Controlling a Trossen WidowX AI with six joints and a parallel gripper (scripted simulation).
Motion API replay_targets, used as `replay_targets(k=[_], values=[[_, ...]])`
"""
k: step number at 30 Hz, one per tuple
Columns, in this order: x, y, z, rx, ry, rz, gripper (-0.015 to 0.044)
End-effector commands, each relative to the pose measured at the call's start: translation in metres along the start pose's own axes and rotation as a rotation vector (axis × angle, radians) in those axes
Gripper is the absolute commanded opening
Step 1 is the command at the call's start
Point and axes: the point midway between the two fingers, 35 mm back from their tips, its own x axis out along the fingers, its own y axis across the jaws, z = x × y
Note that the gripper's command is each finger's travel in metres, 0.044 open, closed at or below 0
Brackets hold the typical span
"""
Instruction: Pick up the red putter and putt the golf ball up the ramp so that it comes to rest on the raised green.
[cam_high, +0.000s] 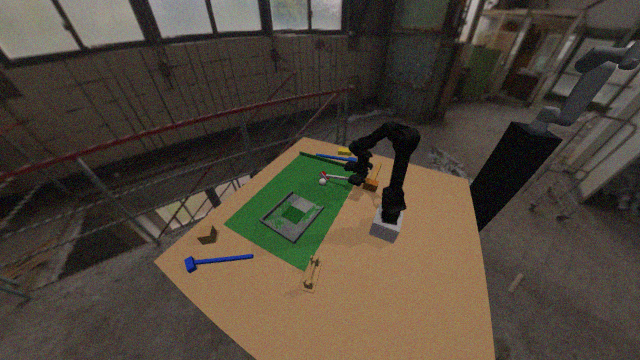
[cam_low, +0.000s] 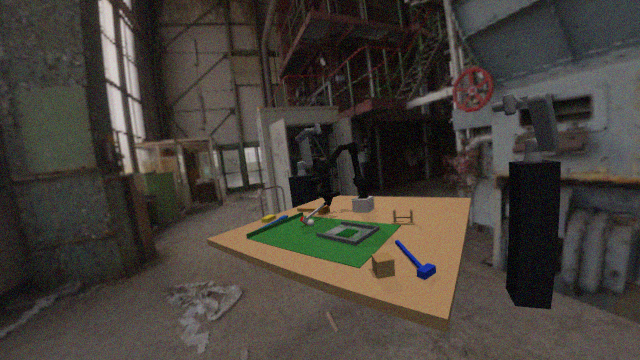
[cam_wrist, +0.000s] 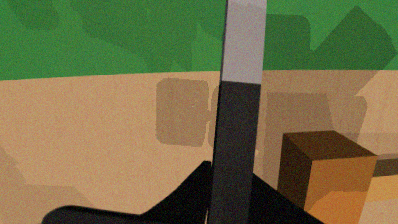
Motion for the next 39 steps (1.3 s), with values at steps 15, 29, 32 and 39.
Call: replay_targets(k=[15, 29, 32, 39], values=[[-0.022, 0.082, -0.007, -0.003, -0.011, 0.006, 0.0000], [-0.050, 0.082, -0.010, -0.008, -0.005, 0.007, 0.0000], [-0.050, 0.082, -0.010, -0.008, -0.005, 0.007, 0.0000], [-0.050, 0.082, -0.010, -0.008, -0.005, 0.007, 0.0000]])
